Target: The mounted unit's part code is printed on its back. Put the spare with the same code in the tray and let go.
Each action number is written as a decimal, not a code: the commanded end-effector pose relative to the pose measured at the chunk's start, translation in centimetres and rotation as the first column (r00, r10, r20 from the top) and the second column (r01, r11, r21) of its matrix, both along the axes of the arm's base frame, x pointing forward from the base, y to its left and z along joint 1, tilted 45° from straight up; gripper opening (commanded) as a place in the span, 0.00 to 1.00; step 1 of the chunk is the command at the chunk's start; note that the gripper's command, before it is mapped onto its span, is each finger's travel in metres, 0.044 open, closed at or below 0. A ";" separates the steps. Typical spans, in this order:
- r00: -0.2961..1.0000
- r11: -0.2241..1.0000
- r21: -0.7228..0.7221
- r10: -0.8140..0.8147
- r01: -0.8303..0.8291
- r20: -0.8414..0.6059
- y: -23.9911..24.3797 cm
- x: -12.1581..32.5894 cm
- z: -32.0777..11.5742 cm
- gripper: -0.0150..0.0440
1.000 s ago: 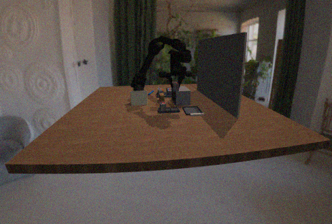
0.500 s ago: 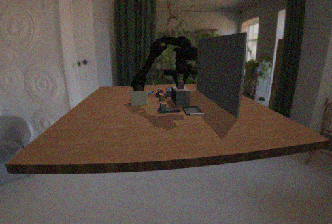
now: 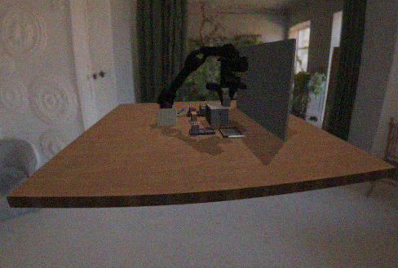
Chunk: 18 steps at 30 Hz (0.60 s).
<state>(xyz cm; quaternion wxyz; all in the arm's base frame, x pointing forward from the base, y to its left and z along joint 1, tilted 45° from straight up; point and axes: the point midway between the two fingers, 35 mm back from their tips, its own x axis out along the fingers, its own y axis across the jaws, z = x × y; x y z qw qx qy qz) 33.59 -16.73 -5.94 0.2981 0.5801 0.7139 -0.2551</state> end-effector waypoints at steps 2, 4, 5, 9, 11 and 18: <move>1.000 1.000 -0.002 -0.007 0.007 0.007 0.2 1.5 0.0 0.25; 1.000 1.000 -0.001 -0.007 0.007 0.008 0.3 2.1 -0.1 0.25; 1.000 1.000 -0.001 -0.007 0.007 0.008 0.4 2.4 -0.2 0.25; 1.000 1.000 -0.001 -0.008 0.008 0.009 0.5 2.8 -0.3 0.25; 1.000 1.000 -0.001 -0.008 0.008 0.009 0.5 2.8 -0.3 0.25; 1.000 1.000 -0.001 -0.008 0.008 0.009 0.8 2.8 -0.7 0.25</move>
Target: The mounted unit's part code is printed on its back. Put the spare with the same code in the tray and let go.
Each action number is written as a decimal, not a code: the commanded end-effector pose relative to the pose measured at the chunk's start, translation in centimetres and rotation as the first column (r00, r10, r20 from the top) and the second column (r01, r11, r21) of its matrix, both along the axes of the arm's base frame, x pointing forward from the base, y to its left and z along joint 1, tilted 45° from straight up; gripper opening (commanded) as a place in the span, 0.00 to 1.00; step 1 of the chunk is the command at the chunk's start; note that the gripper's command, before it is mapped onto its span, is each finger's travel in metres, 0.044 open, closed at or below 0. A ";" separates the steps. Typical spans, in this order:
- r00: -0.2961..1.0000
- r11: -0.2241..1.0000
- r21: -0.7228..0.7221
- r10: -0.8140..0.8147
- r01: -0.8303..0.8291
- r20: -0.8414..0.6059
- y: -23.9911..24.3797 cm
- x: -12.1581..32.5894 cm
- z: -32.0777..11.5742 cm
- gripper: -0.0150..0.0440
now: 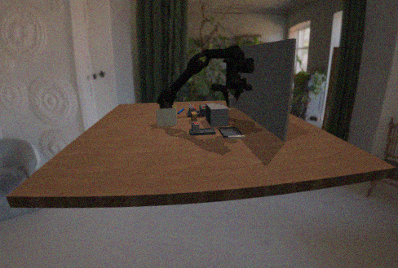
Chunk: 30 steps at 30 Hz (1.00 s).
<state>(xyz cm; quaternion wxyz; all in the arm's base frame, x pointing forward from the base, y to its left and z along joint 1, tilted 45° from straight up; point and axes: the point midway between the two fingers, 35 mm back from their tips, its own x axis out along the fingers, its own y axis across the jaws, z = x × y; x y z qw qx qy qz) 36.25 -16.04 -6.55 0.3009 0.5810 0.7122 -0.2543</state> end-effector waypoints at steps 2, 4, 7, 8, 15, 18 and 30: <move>1.000 1.000 0.001 -0.006 0.006 0.003 0.2 0.2 -0.2 0.25; 1.000 1.000 0.001 -0.006 0.006 0.003 0.3 0.2 -0.3 0.25; 1.000 1.000 0.001 -0.006 0.006 0.003 0.4 0.2 -0.5 0.25; 1.000 1.000 0.001 -0.006 0.006 0.003 0.5 0.2 -0.5 0.25; 1.000 1.000 0.001 -0.006 0.006 0.003 0.8 0.2 -0.9 0.25; 1.000 1.000 0.001 -0.006 0.006 0.003 0.9 0.2 -1.1 0.25; 1.000 1.000 0.001 -0.006 0.006 0.003 1.5 0.2 -1.8 0.25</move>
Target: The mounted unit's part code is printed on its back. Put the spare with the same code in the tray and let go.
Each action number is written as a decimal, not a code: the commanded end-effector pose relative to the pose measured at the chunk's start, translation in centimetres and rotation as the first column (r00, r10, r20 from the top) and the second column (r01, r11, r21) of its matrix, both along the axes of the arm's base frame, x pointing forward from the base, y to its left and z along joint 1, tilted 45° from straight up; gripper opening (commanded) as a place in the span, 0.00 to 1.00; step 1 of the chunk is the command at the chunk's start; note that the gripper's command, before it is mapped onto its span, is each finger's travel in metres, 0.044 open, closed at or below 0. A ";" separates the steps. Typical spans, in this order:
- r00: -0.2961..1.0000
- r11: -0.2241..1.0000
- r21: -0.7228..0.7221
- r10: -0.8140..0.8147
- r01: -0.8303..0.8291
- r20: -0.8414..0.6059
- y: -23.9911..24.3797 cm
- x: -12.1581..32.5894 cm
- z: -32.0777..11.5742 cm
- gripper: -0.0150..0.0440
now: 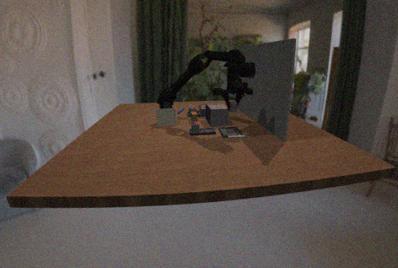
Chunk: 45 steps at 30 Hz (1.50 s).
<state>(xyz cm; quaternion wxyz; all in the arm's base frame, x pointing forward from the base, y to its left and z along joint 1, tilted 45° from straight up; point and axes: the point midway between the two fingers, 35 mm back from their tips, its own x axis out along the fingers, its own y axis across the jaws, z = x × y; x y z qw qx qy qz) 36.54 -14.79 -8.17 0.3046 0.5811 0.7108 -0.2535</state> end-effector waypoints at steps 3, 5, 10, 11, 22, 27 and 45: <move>1.000 1.000 0.005 -0.007 0.007 -0.004 0.4 -0.1 -0.3 0.25; 1.000 1.000 0.005 -0.007 0.007 -0.004 0.4 -0.1 -0.4 0.25; 1.000 1.000 0.005 -0.006 0.006 -0.004 0.7 -0.1 -0.7 0.25; 1.000 1.000 0.005 -0.006 0.006 -0.004 0.7 -0.1 -0.8 0.25; 1.000 1.000 0.005 -0.006 0.006 -0.004 1.2 -0.1 -1.4 0.25; 1.000 1.000 0.005 -0.006 0.006 -0.004 1.5 -0.1 -1.6 0.25; 1.000 1.000 0.006 -0.006 0.006 -0.004 2.3 -0.3 -2.6 0.25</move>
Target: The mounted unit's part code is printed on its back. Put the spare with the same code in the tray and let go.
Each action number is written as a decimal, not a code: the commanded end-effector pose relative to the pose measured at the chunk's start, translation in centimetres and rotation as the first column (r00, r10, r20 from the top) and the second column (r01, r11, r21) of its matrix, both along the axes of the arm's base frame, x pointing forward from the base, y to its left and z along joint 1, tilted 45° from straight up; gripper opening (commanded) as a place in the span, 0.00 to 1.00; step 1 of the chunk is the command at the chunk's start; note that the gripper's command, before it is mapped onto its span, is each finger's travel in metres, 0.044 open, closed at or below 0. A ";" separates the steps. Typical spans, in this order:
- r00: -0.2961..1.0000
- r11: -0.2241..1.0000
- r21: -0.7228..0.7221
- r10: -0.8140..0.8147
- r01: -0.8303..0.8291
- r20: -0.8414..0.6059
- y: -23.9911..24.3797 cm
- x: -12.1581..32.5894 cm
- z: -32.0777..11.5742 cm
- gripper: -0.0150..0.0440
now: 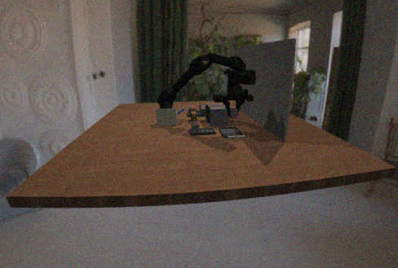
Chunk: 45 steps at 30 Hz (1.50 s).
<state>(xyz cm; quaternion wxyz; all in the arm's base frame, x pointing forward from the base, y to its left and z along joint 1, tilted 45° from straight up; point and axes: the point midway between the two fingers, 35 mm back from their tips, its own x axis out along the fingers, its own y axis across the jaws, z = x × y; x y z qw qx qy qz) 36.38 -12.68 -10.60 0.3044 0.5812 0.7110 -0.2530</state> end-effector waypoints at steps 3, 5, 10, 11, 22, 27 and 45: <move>1.000 1.000 0.005 -0.006 0.006 -0.004 0.4 -0.1 -0.3 0.25; 1.000 1.000 0.005 -0.006 0.006 -0.004 0.5 -0.1 -0.4 0.25; 1.000 1.000 0.005 -0.006 0.006 -0.004 0.7 -0.2 -0.7 0.25; 1.000 1.000 0.005 -0.006 0.006 -0.004 0.8 -0.2 -0.7 0.25; 1.000 1.000 0.006 -0.006 0.006 -0.004 1.3 -0.3 -1.3 0.25; 1.000 1.000 0.006 -0.006 0.006 -0.004 1.5 -0.4 -1.5 0.25; 1.000 1.000 0.007 -0.006 0.006 -0.005 2.4 -0.6 -2.4 0.25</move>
